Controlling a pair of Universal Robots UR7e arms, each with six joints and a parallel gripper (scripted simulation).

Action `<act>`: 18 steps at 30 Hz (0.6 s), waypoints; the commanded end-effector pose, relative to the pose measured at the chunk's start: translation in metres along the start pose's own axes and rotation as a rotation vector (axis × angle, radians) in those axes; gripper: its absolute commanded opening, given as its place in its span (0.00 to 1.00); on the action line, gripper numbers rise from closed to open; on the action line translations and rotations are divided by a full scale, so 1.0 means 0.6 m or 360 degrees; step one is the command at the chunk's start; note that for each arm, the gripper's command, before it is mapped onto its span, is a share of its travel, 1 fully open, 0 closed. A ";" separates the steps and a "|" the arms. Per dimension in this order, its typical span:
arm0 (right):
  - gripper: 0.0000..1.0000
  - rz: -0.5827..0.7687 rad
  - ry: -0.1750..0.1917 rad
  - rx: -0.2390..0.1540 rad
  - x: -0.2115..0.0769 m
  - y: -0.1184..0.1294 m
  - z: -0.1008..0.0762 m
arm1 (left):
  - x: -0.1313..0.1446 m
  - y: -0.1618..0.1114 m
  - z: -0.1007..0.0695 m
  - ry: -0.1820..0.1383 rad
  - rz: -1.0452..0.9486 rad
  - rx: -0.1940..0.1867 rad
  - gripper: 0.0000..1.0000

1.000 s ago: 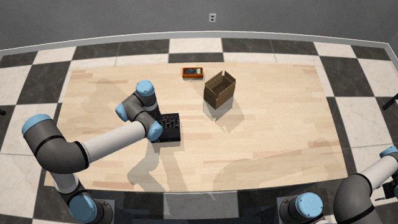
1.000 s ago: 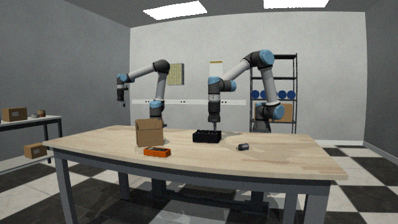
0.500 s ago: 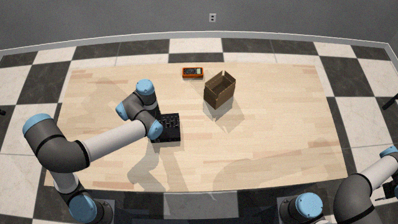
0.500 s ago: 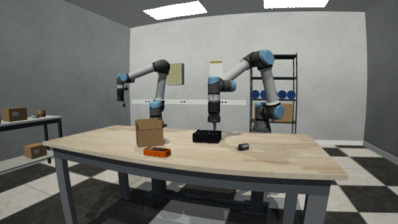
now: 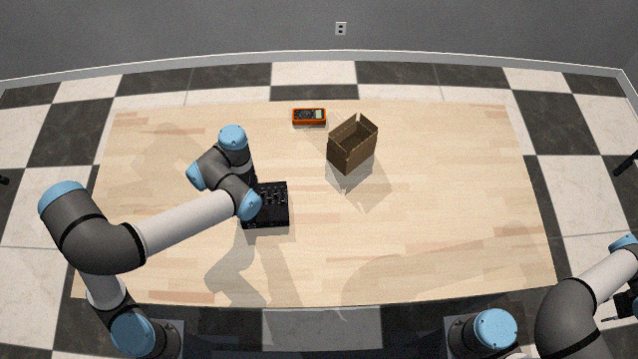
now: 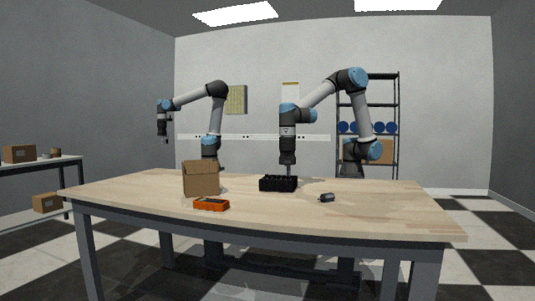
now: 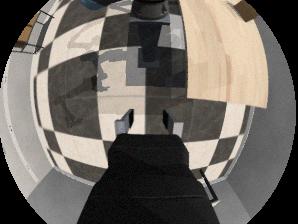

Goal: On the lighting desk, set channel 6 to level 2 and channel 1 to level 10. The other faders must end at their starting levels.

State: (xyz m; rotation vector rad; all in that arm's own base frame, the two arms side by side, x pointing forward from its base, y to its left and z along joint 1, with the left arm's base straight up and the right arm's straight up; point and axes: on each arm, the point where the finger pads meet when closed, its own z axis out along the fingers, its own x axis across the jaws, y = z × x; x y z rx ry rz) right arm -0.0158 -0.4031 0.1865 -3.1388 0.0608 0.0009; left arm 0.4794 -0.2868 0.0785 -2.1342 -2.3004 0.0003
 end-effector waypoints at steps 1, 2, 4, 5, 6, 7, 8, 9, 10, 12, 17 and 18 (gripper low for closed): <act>1.00 0.0000 0.0001 -0.0003 0.000 0.001 -0.001 | -0.001 0.005 -0.002 -0.0004 0.0000 -0.0004 0.00; 1.00 0.0000 0.0001 -0.0003 0.000 0.001 -0.001 | -0.001 0.006 -0.002 -0.0004 0.0000 -0.0004 0.00; 1.00 0.0000 0.0001 -0.0003 0.000 0.001 -0.001 | -0.001 0.008 -0.002 -0.0004 0.0000 -0.0004 0.00; 1.00 0.0000 0.0001 -0.0003 0.000 0.001 -0.001 | -0.001 0.008 -0.002 -0.0004 0.0000 -0.0004 0.00; 1.00 0.0000 0.0001 -0.0003 0.000 0.001 -0.001 | -0.001 0.009 -0.002 -0.0004 0.0000 -0.0004 0.00; 1.00 0.0000 0.0001 -0.0003 0.000 0.001 -0.001 | -0.001 0.010 -0.002 -0.0004 0.0000 -0.0004 0.00; 1.00 0.0000 0.0001 -0.0003 0.000 0.001 -0.001 | -0.001 0.011 -0.002 -0.0004 0.0000 -0.0004 0.00; 1.00 0.0000 0.0001 -0.0003 0.000 0.001 -0.001 | -0.001 0.011 -0.002 -0.0004 0.0000 -0.0004 0.00; 1.00 0.0000 0.0001 -0.0003 0.000 0.001 -0.001 | -0.001 0.012 -0.002 -0.0004 0.0000 -0.0004 0.00; 1.00 0.0000 0.0001 -0.0003 0.000 0.001 -0.001 | -0.001 0.012 -0.002 -0.0004 0.0000 -0.0004 0.00; 1.00 0.0000 0.0001 -0.0003 0.000 0.001 -0.001 | -0.001 0.015 -0.002 -0.0004 0.0000 -0.0004 0.00; 1.00 0.0000 0.0001 -0.0003 0.000 0.001 -0.001 | -0.001 0.015 -0.002 -0.0004 0.0000 -0.0004 0.00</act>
